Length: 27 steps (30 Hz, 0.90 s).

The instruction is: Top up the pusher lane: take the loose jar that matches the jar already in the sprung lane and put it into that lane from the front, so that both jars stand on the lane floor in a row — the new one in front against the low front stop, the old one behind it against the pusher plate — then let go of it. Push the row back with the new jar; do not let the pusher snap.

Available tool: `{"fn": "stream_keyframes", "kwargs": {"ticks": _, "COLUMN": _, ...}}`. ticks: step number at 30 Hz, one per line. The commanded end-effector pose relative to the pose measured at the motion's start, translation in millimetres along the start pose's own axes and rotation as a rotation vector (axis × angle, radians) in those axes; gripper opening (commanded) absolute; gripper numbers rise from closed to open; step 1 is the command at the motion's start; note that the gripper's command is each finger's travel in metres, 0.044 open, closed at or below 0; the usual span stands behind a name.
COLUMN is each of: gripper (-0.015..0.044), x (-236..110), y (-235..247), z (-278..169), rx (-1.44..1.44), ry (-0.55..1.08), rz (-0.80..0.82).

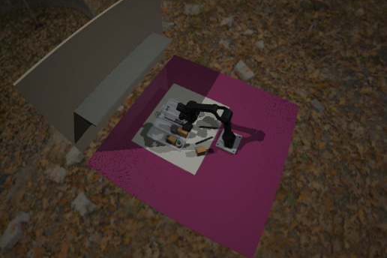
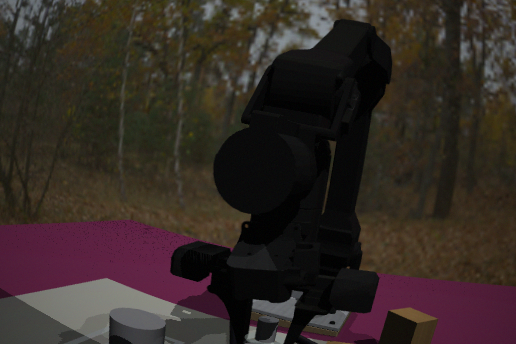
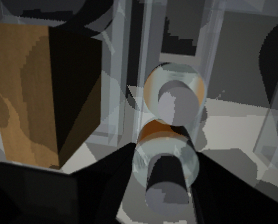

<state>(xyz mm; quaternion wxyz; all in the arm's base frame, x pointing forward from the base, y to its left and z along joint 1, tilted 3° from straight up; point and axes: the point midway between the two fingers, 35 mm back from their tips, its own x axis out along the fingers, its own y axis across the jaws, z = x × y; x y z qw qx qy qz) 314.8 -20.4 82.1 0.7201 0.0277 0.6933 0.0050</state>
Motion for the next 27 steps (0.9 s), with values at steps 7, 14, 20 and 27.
{"fn": "stream_keyframes", "kwargs": {"ticks": 7, "gripper": 0.0000, "x": -4.1, "y": -0.6, "z": 12.6, "rx": 0.002, "ry": -0.033, "rz": -0.004}}
{"fn": "stream_keyframes", "kwargs": {"ticks": 14, "gripper": 0.0000, "x": -4.9, "y": -0.5, "z": 15.0, "rx": 0.002, "ry": -0.033, "rz": -0.004}}
{"fn": "stream_keyframes", "kwargs": {"ticks": 20, "gripper": 0.0000, "x": -5.6, "y": -0.5, "z": 17.0, "rx": 0.002, "ry": -0.033, "rz": -0.004}}
{"fn": "stream_keyframes", "kwargs": {"ticks": 27, "gripper": 0.0000, "x": -6.3, "y": -0.5, "z": 18.8, "rx": 0.002, "ry": -0.033, "rz": -0.004}}
